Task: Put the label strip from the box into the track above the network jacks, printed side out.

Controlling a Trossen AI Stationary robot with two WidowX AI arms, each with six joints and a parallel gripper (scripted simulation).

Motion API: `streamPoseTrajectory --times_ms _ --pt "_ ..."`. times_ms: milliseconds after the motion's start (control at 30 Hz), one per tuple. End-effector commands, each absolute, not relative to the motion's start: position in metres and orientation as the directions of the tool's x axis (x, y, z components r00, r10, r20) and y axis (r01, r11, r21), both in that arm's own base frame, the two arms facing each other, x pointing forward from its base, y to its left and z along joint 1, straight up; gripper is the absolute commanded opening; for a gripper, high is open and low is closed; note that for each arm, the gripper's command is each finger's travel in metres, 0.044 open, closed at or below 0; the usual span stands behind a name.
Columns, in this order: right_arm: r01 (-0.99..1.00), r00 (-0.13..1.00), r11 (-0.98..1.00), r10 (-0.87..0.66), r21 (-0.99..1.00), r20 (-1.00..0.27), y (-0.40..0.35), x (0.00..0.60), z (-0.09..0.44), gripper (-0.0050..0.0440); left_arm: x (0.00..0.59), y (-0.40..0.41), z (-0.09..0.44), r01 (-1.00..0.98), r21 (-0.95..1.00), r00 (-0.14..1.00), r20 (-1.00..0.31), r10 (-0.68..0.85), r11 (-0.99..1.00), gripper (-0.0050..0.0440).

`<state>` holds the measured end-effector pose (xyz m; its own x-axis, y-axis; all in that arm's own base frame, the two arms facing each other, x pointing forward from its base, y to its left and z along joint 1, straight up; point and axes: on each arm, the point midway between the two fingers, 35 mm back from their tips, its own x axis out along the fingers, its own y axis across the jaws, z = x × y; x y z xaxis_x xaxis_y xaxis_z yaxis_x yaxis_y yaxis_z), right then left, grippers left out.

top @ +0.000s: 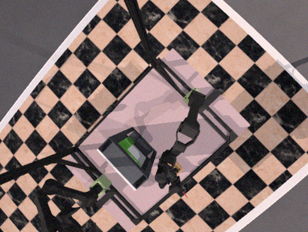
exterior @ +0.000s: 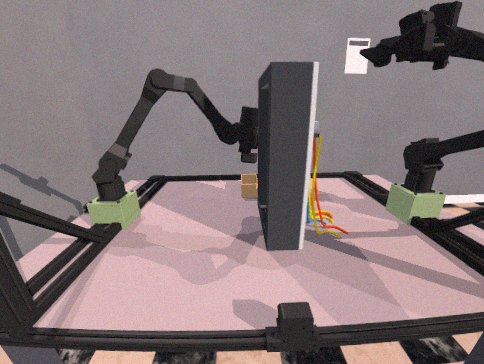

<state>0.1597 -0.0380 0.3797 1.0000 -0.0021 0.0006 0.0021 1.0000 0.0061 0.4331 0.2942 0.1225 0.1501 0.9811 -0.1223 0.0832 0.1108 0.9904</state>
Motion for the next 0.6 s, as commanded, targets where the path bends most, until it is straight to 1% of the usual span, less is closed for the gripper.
streamPoseTrajectory --times_ms 0,567 --pt "0.000 1.000 1.000 0.000 -0.005 0.002 -0.0370 0.1594 0.3826 0.0440 0.4318 0.2922 0.1472 0.035 0.995 0.153 -0.093 0.984 0.089 -0.0050" --pt "0.000 1.000 1.000 0.000 -0.005 0.002 -0.0370 0.1594 0.3826 0.0440 0.4256 0.2846 0.1489 0.023 0.998 0.124 -0.065 0.990 0.062 -0.0050"
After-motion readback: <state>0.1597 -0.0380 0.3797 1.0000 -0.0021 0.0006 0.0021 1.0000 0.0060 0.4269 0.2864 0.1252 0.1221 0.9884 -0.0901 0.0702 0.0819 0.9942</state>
